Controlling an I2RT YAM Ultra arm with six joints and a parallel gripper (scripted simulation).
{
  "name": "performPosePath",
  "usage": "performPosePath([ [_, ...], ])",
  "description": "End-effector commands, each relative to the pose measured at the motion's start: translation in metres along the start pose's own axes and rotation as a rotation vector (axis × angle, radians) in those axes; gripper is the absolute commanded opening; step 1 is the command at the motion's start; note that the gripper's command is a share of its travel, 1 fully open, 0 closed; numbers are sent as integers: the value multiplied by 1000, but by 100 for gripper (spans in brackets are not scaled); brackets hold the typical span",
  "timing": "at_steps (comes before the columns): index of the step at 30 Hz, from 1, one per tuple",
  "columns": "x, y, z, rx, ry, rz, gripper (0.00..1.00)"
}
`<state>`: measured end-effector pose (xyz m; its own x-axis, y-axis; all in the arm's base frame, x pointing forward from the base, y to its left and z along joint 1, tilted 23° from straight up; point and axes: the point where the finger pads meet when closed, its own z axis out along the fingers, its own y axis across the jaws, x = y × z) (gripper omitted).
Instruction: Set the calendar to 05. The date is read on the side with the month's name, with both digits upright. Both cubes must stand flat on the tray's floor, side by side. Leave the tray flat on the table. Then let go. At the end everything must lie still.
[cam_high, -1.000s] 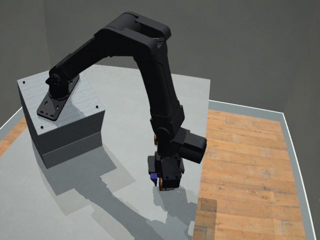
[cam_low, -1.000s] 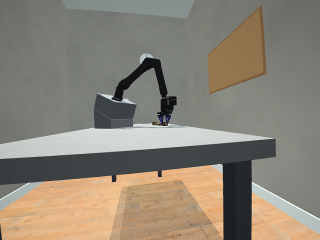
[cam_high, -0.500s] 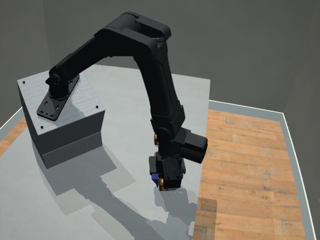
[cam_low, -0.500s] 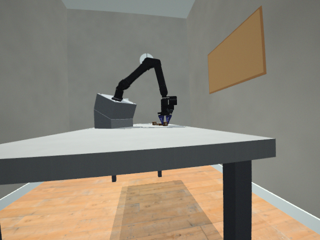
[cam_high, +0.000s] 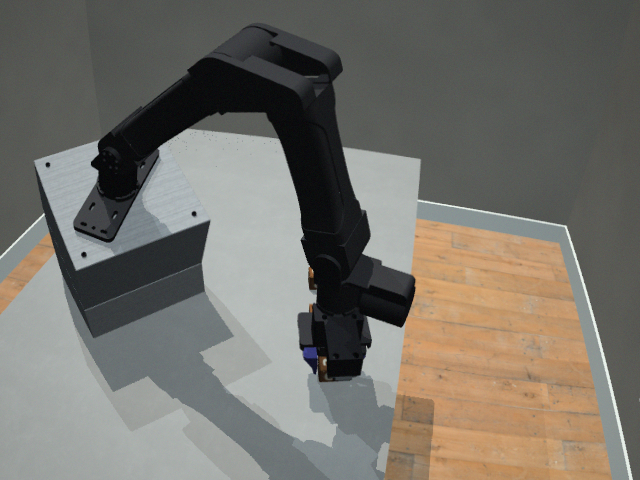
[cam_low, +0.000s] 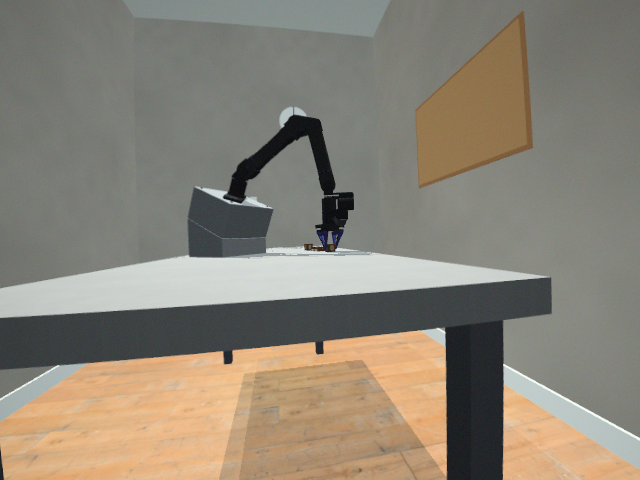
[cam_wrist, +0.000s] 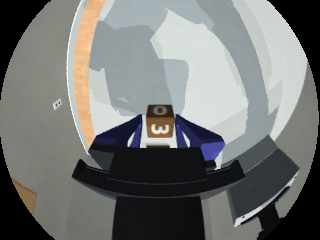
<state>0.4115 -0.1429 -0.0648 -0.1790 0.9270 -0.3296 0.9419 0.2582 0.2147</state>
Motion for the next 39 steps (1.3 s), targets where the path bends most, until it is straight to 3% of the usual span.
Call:
performPosePath([
  [1, -3, 4, -3, -13, -7, 0, 47],
  [7, -3, 4, -3, -13, -7, 0, 47],
  [8, -3, 4, -3, -13, -7, 0, 27],
  [39, -3, 4, -3, -13, -7, 0, 27],
])
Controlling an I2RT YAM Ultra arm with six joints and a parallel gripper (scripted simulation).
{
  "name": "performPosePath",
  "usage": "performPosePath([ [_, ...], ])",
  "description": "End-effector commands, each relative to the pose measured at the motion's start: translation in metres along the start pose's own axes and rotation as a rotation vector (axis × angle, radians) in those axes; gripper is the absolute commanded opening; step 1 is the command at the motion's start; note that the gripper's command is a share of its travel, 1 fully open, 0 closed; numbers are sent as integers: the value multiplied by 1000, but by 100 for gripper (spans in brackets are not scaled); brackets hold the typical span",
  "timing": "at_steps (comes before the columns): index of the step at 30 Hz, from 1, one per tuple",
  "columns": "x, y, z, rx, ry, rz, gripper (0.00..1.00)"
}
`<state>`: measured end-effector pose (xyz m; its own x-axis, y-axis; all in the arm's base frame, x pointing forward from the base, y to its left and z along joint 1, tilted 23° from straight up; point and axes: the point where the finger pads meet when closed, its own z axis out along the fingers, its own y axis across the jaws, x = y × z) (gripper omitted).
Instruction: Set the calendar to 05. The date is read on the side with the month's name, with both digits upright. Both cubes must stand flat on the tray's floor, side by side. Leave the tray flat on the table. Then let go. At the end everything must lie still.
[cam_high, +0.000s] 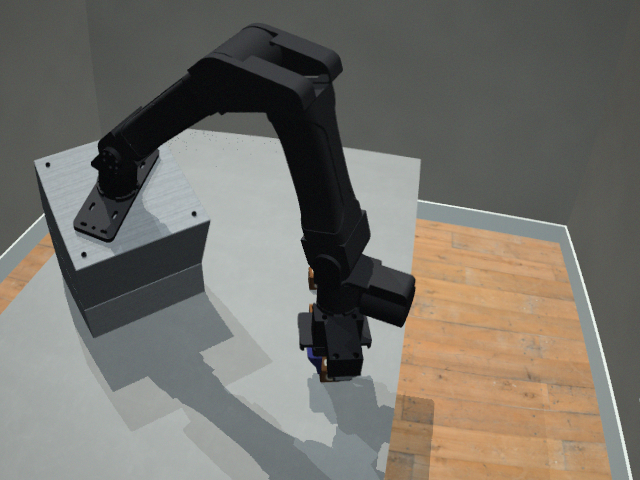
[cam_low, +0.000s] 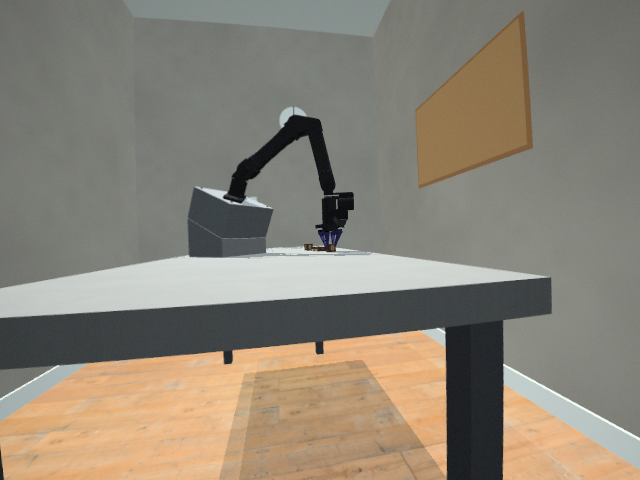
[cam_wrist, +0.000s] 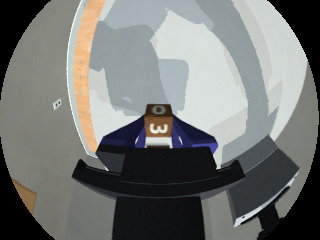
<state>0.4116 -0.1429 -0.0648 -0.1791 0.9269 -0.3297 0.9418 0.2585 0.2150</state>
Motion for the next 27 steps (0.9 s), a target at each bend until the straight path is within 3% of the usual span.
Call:
performPosePath([
  [1, -3, 4, -3, -12, -7, 0, 27],
  [10, -3, 4, -13, -12, -7, 0, 27],
  [22, -2, 4, -92, -13, -7, 1, 27],
  [27, -2, 4, -101, -13, -7, 1, 27],
])
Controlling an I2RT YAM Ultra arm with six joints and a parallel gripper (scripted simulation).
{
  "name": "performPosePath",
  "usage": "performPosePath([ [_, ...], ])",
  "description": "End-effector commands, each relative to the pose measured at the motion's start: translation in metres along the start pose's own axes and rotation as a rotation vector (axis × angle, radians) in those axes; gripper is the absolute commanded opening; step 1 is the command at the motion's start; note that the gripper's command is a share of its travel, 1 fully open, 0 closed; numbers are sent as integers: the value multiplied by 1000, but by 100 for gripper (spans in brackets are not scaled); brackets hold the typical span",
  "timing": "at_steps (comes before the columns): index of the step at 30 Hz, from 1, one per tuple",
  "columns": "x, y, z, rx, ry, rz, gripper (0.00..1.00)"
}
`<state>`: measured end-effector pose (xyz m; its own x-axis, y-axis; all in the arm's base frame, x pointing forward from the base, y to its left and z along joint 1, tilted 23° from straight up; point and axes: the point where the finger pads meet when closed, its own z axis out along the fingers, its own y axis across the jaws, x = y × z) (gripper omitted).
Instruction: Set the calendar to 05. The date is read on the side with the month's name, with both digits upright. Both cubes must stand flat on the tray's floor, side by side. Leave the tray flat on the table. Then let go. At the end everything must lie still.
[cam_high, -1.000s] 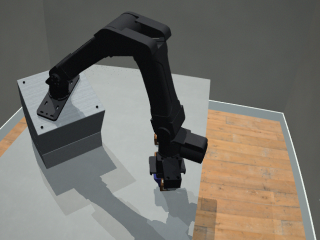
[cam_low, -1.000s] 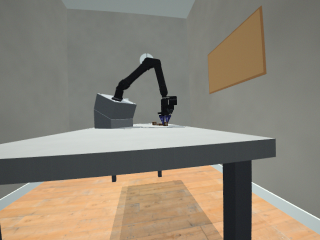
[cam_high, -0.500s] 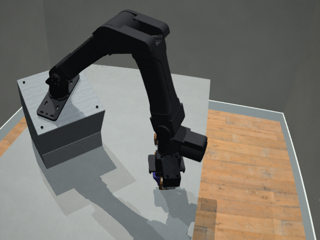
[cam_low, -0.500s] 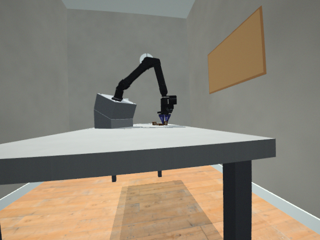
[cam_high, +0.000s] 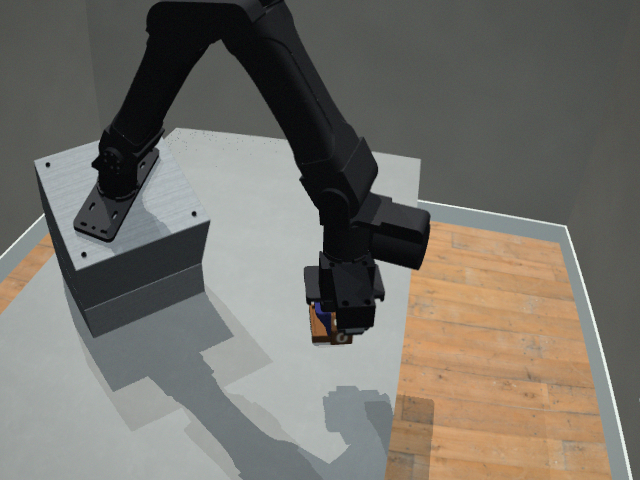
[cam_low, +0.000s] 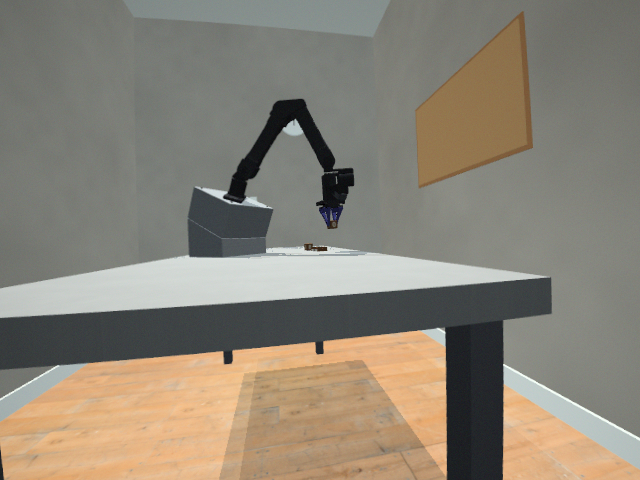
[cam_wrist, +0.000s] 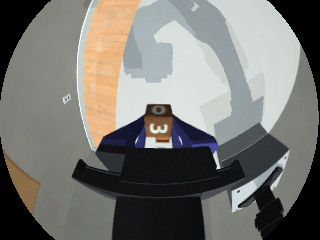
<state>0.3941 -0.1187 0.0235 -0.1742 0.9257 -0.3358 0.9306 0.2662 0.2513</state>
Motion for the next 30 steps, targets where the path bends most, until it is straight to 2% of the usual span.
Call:
performPosePath([
  [1, 1, -5, -10, 26, 0, -2, 27],
  [10, 2, -5, -11, 26, 0, -2, 27],
  [12, 21, -3, -12, 27, 3, -2, 27],
  [14, 21, -3, -12, 27, 3, -2, 27],
  [17, 75, -4, -18, 27, 4, -1, 27],
  [19, 92, -6, -21, 26, 3, -2, 27],
  [30, 93, -6, -21, 26, 2, -2, 27],
])
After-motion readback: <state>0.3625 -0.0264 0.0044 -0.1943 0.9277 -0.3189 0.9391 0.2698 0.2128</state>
